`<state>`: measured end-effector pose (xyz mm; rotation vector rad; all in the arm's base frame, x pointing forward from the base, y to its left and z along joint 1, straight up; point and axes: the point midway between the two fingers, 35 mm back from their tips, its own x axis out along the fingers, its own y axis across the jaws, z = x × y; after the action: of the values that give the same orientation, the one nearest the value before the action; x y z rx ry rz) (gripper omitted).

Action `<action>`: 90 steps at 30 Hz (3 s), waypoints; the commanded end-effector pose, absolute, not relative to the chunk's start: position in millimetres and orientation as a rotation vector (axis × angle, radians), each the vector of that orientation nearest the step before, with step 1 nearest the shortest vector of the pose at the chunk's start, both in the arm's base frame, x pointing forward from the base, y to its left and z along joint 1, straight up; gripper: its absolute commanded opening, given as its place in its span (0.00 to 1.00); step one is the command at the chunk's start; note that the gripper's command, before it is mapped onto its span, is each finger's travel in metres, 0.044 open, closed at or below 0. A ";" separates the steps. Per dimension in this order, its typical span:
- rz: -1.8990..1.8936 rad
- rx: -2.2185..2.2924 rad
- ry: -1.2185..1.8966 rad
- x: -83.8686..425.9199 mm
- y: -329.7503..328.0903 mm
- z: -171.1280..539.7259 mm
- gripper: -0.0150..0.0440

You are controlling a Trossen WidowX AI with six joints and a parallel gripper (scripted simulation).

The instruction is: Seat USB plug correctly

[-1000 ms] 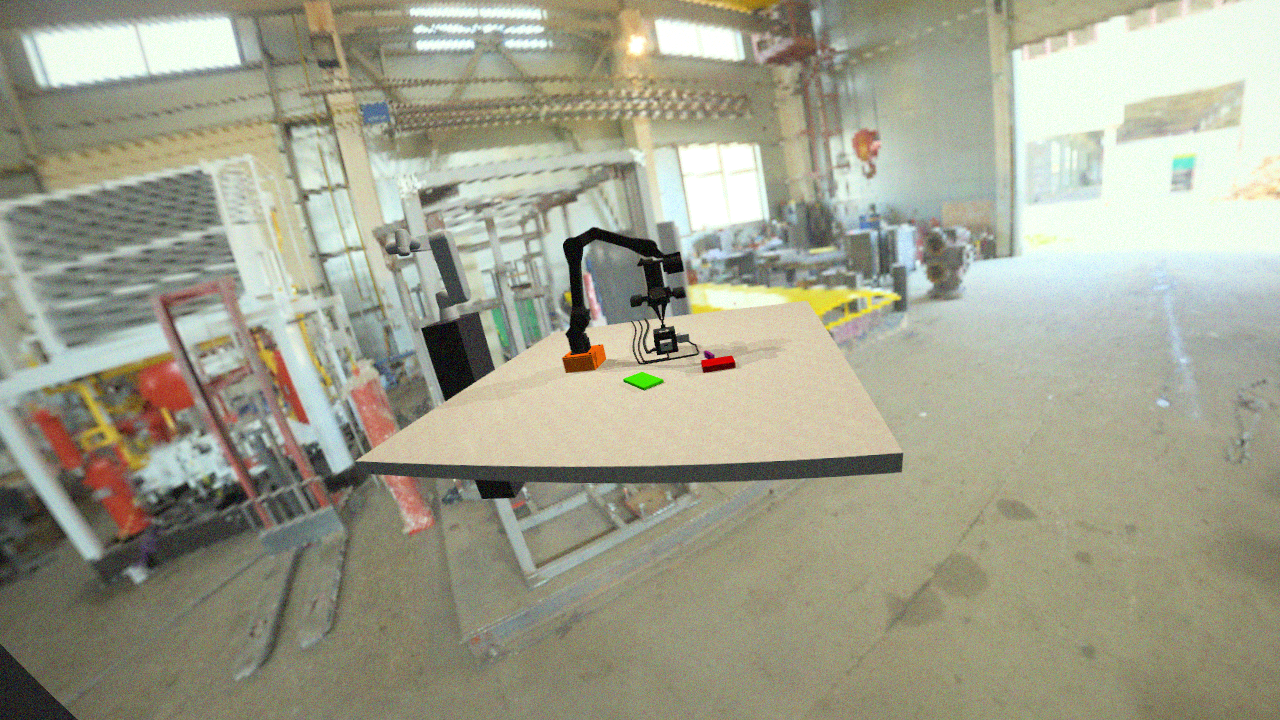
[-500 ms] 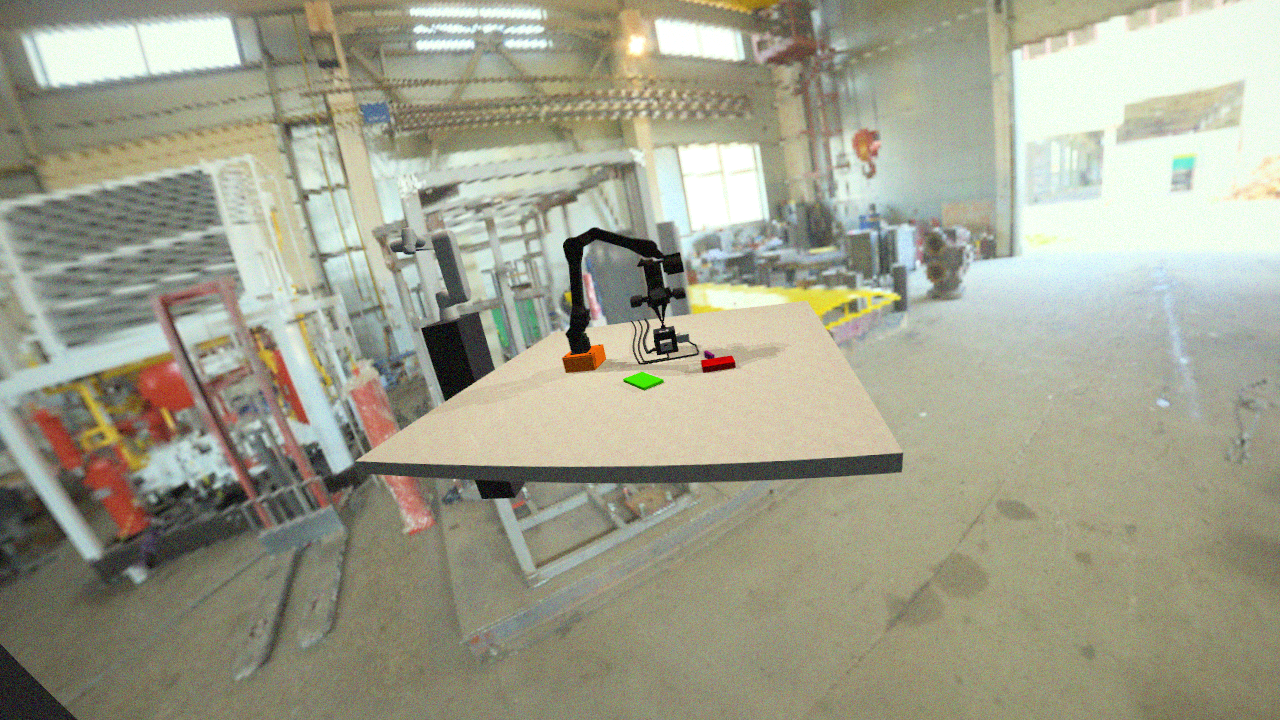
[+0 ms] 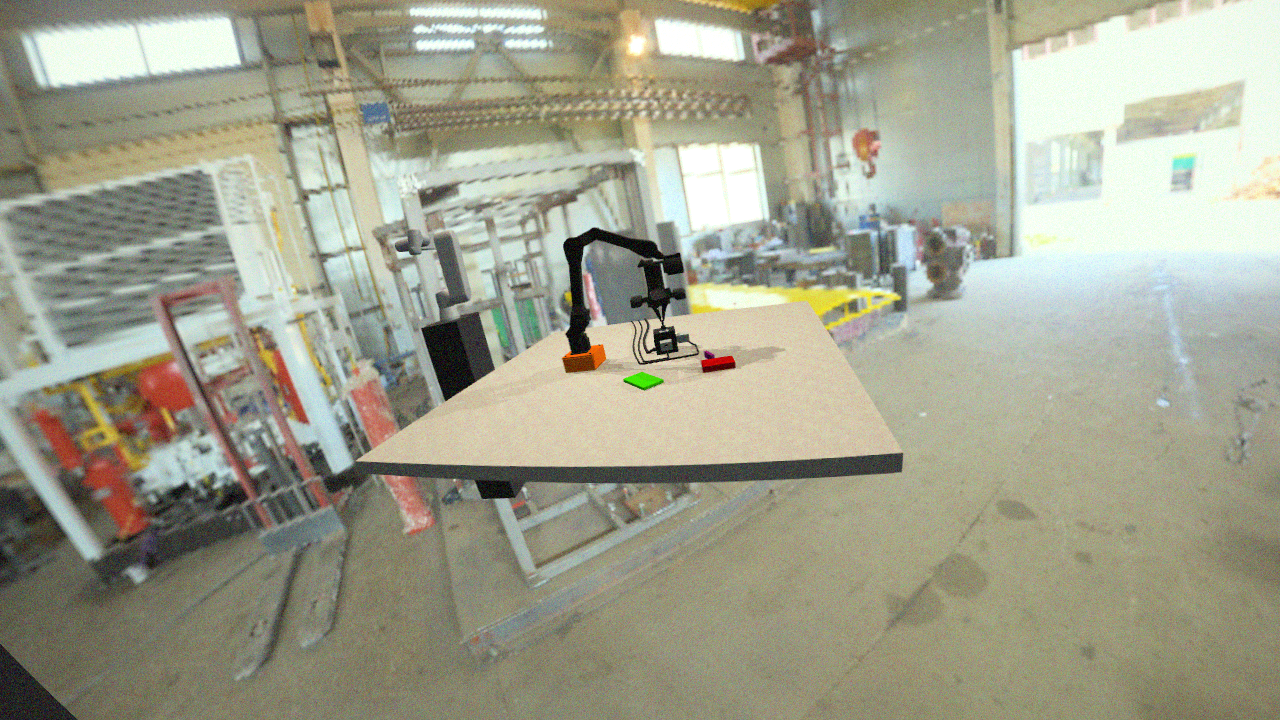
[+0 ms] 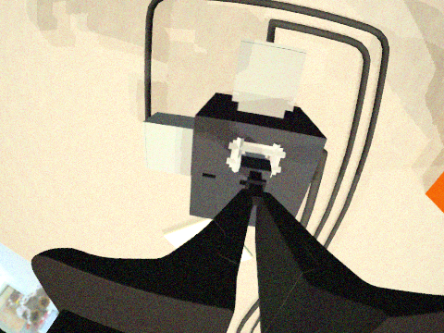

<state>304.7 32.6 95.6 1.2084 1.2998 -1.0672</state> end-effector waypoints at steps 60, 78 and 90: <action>-1.066 1.206 1.307 304.7 33.2 86.6 0.25; -1.066 1.206 1.307 304.7 33.2 86.6 0.25; -1.065 1.210 1.298 304.9 32.8 89.8 0.34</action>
<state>304.9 32.8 89.8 1.2103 1.2981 -1.0645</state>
